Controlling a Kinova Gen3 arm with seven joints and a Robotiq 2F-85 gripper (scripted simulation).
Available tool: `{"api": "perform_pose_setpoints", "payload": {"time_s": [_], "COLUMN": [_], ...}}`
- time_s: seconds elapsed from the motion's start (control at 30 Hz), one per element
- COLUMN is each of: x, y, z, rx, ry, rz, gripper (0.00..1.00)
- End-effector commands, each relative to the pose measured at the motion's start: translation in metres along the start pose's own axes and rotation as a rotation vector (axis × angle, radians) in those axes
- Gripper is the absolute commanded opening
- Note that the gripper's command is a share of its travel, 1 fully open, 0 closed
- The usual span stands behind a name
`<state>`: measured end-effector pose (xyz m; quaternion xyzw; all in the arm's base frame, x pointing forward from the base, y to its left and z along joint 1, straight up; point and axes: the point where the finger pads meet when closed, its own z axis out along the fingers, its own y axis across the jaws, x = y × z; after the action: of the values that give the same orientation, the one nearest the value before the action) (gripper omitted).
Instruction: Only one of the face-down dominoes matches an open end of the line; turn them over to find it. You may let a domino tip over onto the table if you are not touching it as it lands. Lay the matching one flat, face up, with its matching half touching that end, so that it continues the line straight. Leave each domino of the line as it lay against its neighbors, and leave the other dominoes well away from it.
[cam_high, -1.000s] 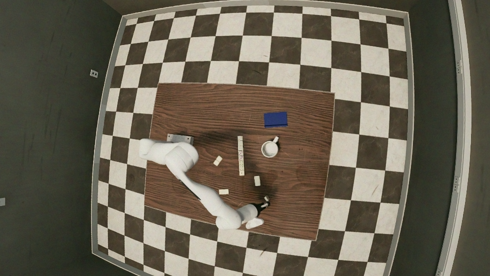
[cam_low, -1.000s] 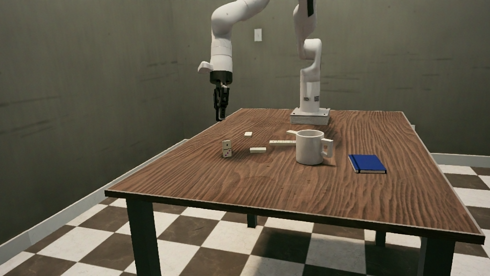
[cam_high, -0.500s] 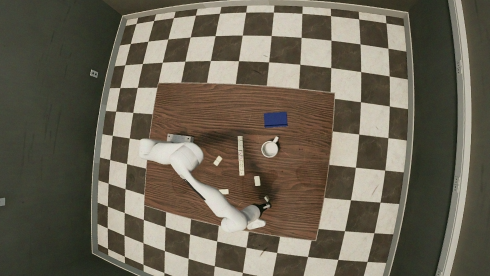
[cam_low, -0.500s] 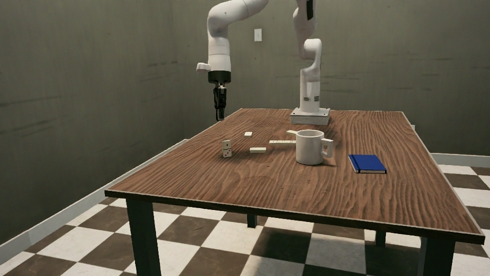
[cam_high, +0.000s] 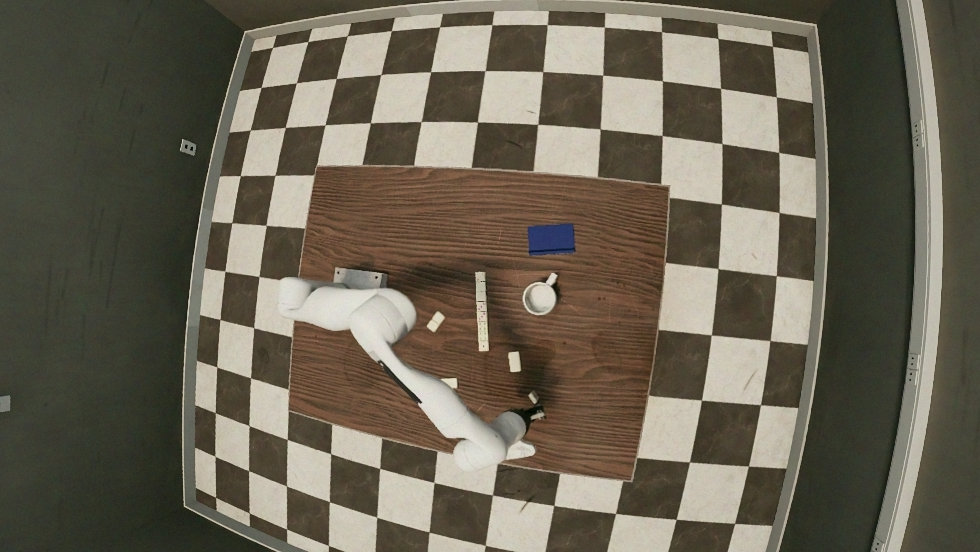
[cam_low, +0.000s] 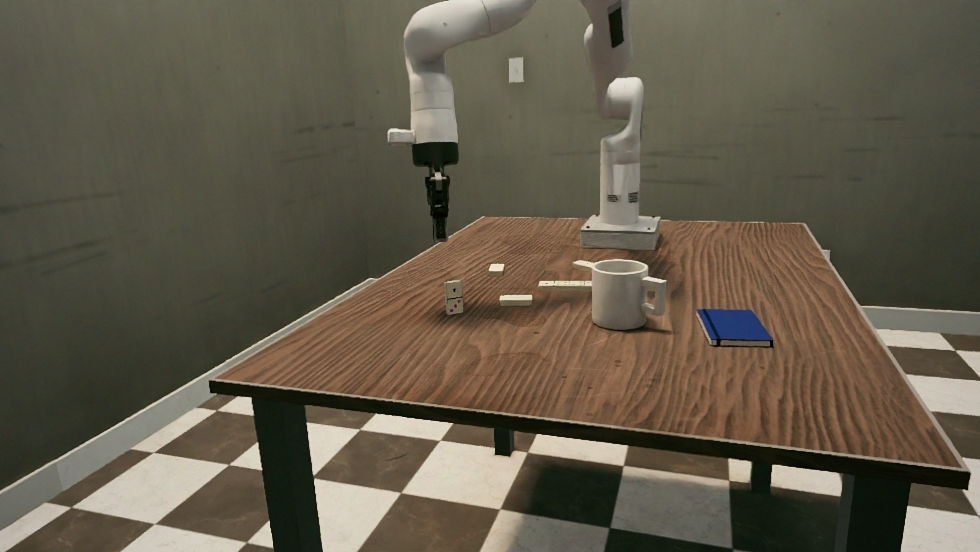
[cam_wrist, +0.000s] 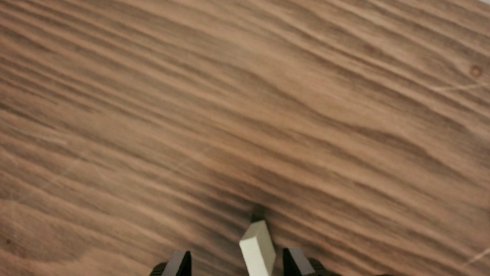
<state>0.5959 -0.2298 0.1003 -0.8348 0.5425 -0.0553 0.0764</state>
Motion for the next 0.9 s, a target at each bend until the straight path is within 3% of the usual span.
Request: {"api": "perform_pose_setpoints", "payload": {"time_s": [0.0, 0.87], "x": [0.0007, 0.0022], "y": [-0.0005, -0.0016], "z": [-0.001, -0.0008], "rx": [-0.005, -0.094], "ry": [-0.003, -0.067], "rz": [0.007, 0.128], "gripper": [0.5, 0.5]}}
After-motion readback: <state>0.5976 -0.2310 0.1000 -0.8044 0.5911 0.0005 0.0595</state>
